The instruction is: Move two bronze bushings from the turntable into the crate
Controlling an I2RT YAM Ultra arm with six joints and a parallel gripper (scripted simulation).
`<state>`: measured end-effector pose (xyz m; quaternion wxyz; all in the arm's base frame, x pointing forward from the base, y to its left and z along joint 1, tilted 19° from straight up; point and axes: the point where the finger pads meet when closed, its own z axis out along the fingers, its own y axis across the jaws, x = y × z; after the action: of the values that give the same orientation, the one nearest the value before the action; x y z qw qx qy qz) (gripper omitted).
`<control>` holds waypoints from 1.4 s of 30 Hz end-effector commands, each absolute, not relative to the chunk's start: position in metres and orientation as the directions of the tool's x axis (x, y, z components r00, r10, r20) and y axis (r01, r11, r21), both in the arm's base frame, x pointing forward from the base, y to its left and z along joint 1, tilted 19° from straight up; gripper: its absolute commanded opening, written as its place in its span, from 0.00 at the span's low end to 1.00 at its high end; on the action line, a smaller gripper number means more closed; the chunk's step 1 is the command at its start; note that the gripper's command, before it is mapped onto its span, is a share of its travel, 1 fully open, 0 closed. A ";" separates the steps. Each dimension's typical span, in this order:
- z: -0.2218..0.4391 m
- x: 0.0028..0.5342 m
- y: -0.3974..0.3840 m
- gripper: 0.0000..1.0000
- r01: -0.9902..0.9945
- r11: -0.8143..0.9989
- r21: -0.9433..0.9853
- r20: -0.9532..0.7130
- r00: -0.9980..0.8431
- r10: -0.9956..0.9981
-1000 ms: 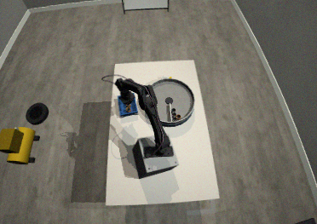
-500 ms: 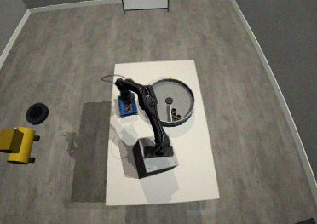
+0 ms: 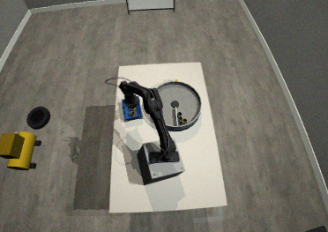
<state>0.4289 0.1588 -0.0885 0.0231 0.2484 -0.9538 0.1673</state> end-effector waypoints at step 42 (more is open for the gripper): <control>-0.009 0.430 0.197 1.00 -0.481 0.824 -0.300 0.075 -0.873 -0.483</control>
<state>0.4317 0.1769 -0.0454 0.0114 0.2499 -0.9543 0.1638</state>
